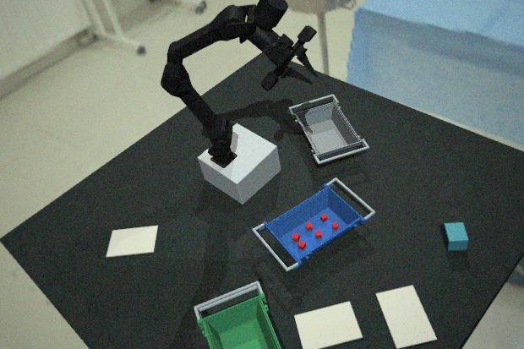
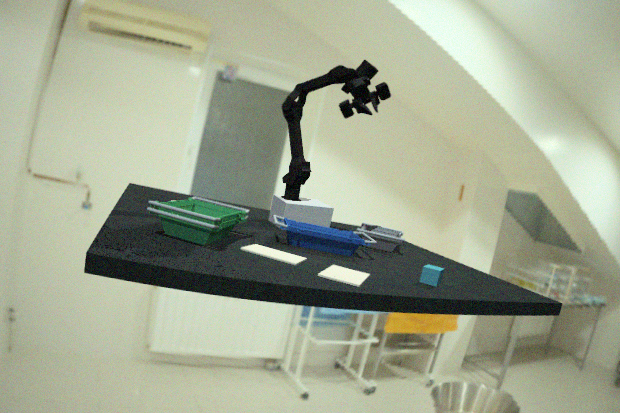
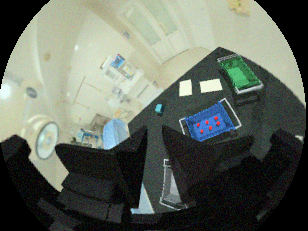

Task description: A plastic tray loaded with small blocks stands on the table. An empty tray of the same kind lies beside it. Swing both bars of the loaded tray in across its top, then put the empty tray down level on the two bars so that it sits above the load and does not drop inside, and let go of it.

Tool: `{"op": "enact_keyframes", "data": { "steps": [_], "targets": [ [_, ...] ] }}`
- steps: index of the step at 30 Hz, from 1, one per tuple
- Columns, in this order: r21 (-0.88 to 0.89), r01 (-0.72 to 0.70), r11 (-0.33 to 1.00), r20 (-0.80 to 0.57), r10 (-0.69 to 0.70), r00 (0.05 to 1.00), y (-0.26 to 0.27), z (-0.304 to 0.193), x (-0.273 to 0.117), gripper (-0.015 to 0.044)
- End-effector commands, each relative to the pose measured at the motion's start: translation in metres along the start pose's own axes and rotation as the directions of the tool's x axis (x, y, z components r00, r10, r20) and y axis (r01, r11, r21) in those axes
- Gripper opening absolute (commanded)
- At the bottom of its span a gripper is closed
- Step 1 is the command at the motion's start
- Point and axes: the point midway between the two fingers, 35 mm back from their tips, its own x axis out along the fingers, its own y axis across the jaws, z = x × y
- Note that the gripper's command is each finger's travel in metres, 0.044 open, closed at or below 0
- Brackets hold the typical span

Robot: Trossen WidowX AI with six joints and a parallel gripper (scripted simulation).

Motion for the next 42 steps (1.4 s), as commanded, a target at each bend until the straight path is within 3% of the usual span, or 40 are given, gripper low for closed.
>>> {"op": "enact_keyframes", "data": {
  "steps": [1, 7, 13, 20, 26, 42],
  "targets": [
    [-0.107, 0.156, 0.982, -0.015, -0.158, 0.987, -0.032, 0.006, 0.05, 0.0085],
    [-0.26, 0.313, 0.913, -0.063, -0.339, 0.939, -0.086, 0.017, 0.109, 0.0085],
    [-0.389, 0.431, 0.814, -0.173, -0.524, 0.834, -0.175, 0.024, 0.162, 0.0085],
    [-0.518, 0.428, 0.741, -0.342, -0.638, 0.69, -0.292, 0.028, 0.194, 0.0085],
    [-0.554, 0.351, 0.755, -0.503, -0.64, 0.581, -0.39, 0.015, 0.196, 0.0085],
    [-0.554, 0.344, 0.758, -0.514, -0.637, 0.575, -0.421, -0.005, 0.218, 0.0085]
  ]
}}
